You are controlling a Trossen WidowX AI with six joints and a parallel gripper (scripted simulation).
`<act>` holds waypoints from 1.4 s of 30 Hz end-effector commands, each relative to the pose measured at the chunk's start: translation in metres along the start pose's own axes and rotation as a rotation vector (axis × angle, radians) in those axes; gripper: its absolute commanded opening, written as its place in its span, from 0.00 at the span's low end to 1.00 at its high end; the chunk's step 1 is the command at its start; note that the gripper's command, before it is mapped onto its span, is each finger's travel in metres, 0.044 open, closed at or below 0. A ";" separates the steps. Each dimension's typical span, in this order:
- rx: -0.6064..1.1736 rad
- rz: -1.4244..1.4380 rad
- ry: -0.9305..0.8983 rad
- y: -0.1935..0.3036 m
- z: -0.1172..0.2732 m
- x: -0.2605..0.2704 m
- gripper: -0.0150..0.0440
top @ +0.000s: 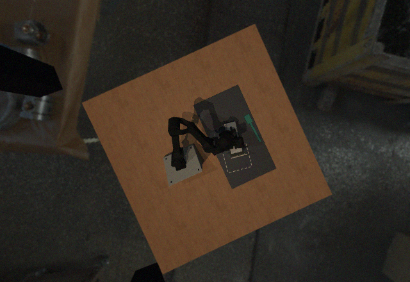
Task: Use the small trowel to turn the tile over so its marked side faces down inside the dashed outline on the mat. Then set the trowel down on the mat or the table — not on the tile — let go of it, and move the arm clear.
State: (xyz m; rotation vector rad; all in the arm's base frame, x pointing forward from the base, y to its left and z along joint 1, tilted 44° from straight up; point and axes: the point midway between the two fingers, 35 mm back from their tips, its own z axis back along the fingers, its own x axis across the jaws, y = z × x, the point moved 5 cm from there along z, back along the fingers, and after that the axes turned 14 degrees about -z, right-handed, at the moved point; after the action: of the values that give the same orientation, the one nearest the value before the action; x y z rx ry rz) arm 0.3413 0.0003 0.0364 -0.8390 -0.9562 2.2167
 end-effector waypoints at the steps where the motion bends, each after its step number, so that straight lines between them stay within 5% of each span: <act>1: -0.003 0.004 0.006 0.003 0.000 -0.001 0.25; 27: -0.002 0.004 0.006 0.040 -0.019 0.013 0.25; 42: -0.006 0.003 0.015 -0.019 -0.001 -0.005 0.25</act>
State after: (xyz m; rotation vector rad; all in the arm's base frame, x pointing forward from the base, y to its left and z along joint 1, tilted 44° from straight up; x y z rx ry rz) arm 0.3436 0.0070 0.0311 -0.8331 -0.9580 2.2220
